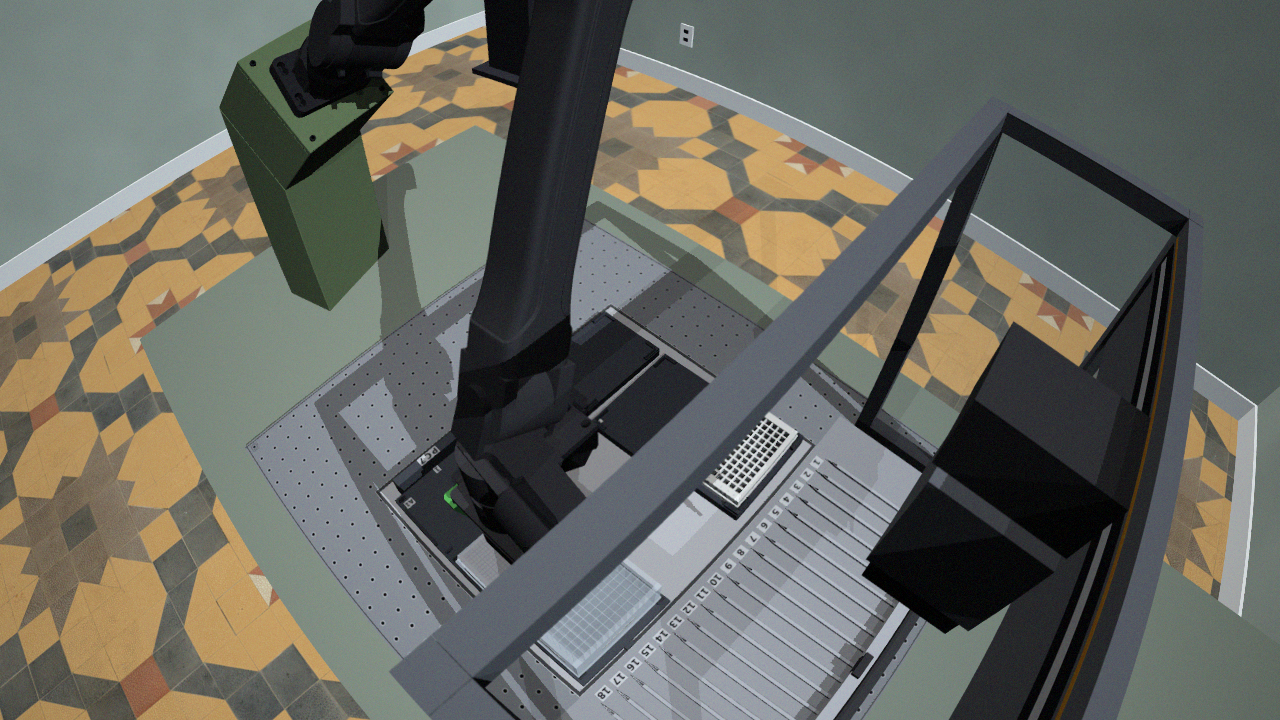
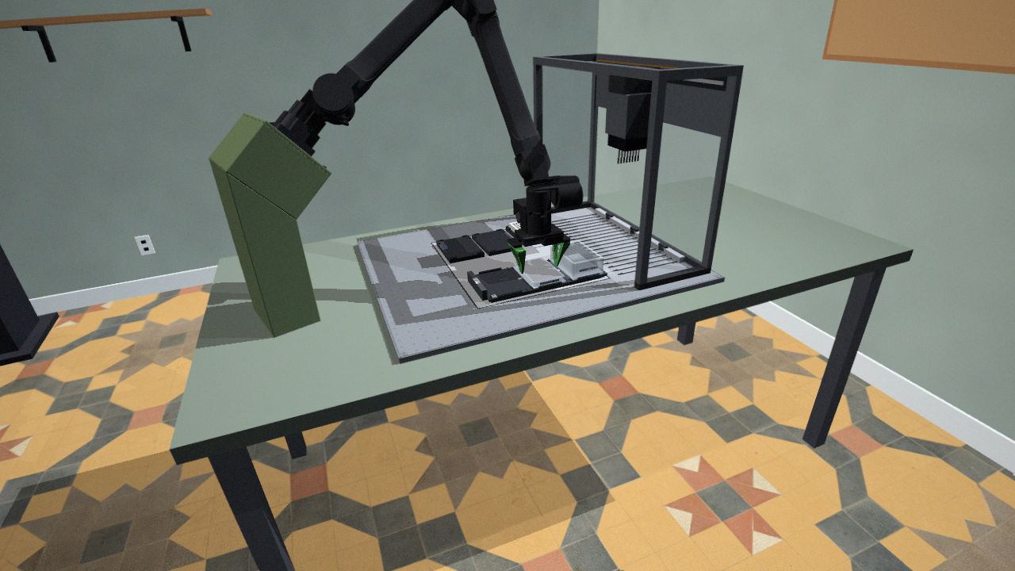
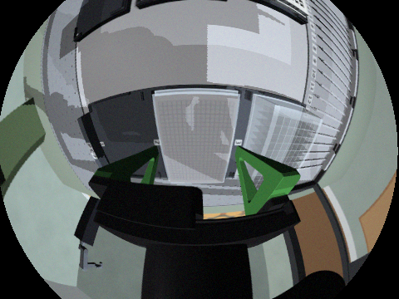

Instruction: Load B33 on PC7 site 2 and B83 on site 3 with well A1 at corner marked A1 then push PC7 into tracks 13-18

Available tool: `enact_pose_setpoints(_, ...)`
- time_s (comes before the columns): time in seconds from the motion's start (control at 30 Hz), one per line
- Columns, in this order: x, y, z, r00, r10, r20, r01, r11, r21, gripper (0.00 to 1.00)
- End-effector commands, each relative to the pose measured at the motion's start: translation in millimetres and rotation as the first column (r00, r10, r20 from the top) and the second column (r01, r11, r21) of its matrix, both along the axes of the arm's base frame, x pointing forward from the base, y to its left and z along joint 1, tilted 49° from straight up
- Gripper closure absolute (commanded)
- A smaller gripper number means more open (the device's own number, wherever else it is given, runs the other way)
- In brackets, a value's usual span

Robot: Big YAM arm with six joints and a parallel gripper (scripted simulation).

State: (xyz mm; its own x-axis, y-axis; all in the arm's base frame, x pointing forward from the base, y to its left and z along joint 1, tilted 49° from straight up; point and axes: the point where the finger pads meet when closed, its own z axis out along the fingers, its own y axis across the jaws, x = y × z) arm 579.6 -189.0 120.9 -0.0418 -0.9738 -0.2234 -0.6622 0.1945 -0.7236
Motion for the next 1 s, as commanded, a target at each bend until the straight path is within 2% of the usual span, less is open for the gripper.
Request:
enact_pose_setpoints(0.0, -9, -10, 18.2, 1.000, -0.008, 0.019, 0.008, 1.000, -0.014, 0.04)
enact_pose_setpoints(0.03, -9, -4, 20.3, 1.000, 0.003, 0.019, -0.003, 1.000, -0.014, 0.04)
enact_pose_setpoints(0.5, -46, -13, 49.8, 1.000, -0.005, 0.019, 0.006, 1.000, -0.015, 0.04)
enact_pose_setpoints(0.57, -46, -13, 49.8, 1.000, -0.005, 0.019, 0.006, 1.000, -0.015, 0.04)
enact_pose_setpoints(0.6, -45, -6, 41.0, 1.000, 0.009, 0.001, -0.009, 1.000, -0.005, 0.04)
enact_pose_setpoints(0.63, -51, -13, 54.0, 1.000, -0.004, 0.019, 0.004, 1.000, -0.015, 0.04)
enact_pose_setpoints(0.7, -56, -15, 57.9, 1.000, -0.008, 0.019, 0.008, 1.000, -0.015, 0.04)
enact_pose_setpoints(0.73, -47, -11, 55.8, 1.000, -0.001, 0.022, 0.002, 1.000, -0.011, 0.04)
enact_pose_setpoints(0.77, -59, -15, 56.1, 0.999, -0.043, 0.033, 0.043, 0.999, 0.017, 0.20)
enact_pose_setpoints(0.93, -84, -9, 33.8, 0.989, -0.149, 0.003, 0.147, 0.979, 0.143, 0.20)
enact_pose_setpoints(0.97, -89, -8, 22.2, 0.985, -0.170, -0.018, 0.170, 0.970, 0.173, 0.20)
